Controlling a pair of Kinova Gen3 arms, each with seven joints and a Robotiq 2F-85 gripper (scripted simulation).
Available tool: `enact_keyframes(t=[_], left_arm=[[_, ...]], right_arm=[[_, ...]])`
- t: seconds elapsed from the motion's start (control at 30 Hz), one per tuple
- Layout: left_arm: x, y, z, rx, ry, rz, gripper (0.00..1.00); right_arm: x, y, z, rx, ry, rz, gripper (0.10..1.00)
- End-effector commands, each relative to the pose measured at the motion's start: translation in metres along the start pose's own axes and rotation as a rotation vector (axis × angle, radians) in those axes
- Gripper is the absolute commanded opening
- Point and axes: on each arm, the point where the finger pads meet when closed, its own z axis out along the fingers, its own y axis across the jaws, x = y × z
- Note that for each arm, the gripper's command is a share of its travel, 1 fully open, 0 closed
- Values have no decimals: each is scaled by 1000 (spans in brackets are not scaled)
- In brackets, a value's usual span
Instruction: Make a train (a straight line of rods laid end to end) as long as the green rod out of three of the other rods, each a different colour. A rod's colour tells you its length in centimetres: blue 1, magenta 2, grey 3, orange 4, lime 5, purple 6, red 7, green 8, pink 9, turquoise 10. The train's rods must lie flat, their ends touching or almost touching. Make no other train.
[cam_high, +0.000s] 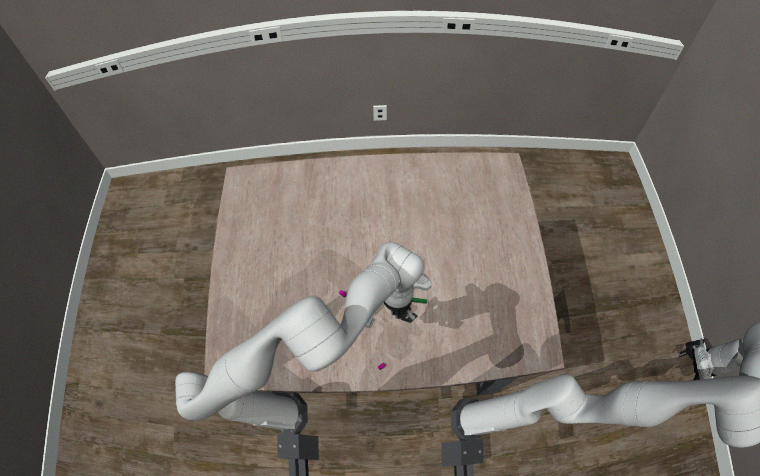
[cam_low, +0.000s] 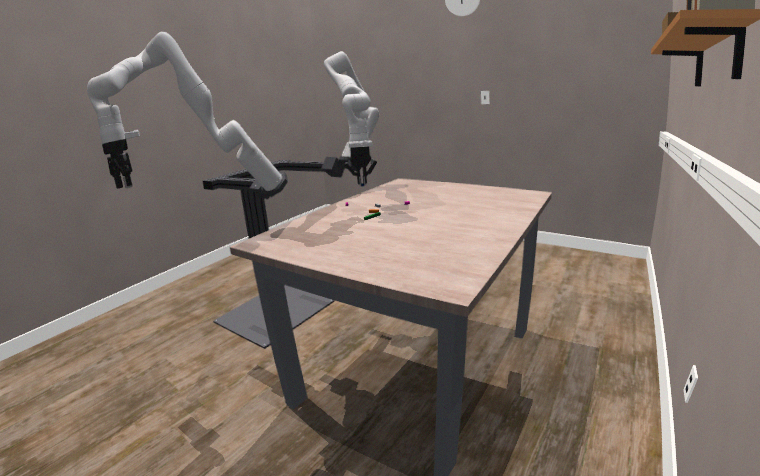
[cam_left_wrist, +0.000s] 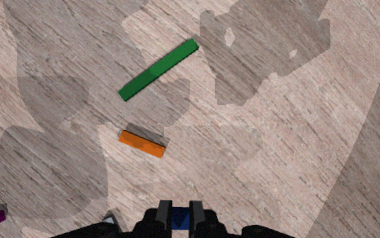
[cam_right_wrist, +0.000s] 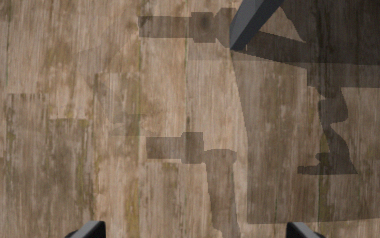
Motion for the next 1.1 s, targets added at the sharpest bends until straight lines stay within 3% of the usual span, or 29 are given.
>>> enact_keyframes(t=[0.0,0.23,0.77,1.07], left_arm=[[4,17,1,-1,-4,-36,140],[5,32,3,-3,-6,-65,140],[5,32,3,-3,-6,-65,140],[5,32,14,-3,-6,-65,140]], right_arm=[[0,0,-1,-1,-1,0,1000],[0,0,-1,-1,-1,0,1000],[0,0,-1,-1,-1,0,1000],[0,0,-1,-1,-1,0,1000]])
